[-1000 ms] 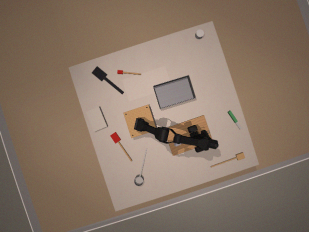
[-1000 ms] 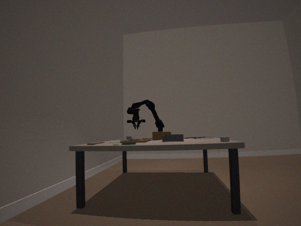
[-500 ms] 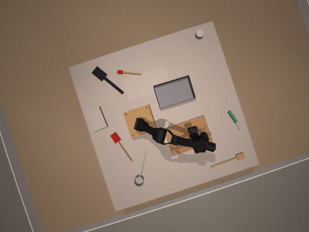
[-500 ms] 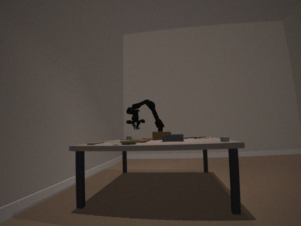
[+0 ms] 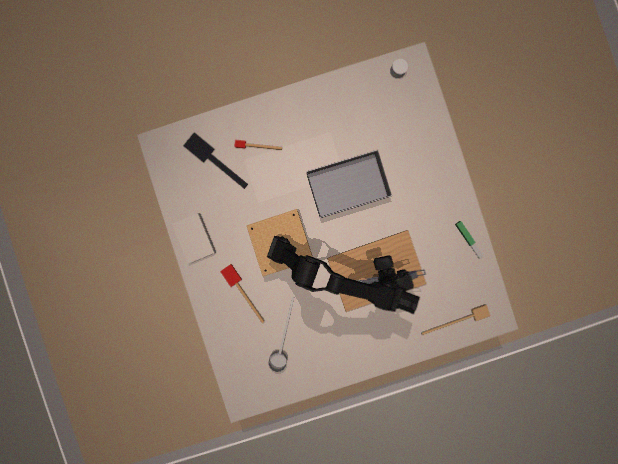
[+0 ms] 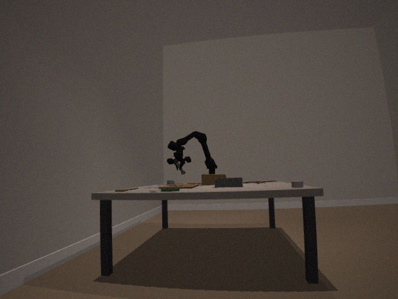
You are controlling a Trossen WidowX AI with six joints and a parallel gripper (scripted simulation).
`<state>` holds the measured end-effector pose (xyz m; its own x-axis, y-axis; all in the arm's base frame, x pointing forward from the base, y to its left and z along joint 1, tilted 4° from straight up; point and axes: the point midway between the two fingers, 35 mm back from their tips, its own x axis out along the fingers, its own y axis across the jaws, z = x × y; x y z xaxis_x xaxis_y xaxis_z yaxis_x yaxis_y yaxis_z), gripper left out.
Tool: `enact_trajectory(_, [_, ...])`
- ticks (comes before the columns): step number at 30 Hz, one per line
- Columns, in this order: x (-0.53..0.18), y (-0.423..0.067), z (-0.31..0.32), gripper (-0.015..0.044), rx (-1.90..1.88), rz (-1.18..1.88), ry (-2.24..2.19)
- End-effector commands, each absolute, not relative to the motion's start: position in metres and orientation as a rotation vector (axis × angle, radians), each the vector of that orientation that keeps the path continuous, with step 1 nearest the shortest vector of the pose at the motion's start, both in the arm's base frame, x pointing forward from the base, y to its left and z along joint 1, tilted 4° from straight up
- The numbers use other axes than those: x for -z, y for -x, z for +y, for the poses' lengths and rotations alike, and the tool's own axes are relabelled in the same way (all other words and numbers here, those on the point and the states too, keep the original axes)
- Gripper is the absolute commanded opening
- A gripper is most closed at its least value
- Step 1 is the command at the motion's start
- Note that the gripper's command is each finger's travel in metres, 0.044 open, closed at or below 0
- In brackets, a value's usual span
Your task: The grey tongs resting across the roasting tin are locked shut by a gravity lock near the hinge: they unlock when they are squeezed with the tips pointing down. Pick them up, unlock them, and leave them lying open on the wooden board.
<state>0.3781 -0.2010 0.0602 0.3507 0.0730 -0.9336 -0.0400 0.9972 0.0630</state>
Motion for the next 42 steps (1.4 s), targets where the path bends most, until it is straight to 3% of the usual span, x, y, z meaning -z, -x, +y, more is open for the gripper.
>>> enact_trajectory(1, [-0.069, -0.378, -0.202, -0.015, -0.074, 1.119, -0.027])
enact_trajectory(26, [-0.101, -0.352, -0.196, -0.015, -0.099, 0.676, 0.021])
enact_trajectory(42, [-0.102, -0.351, -0.195, -0.015, -0.1, 0.665, 0.024])
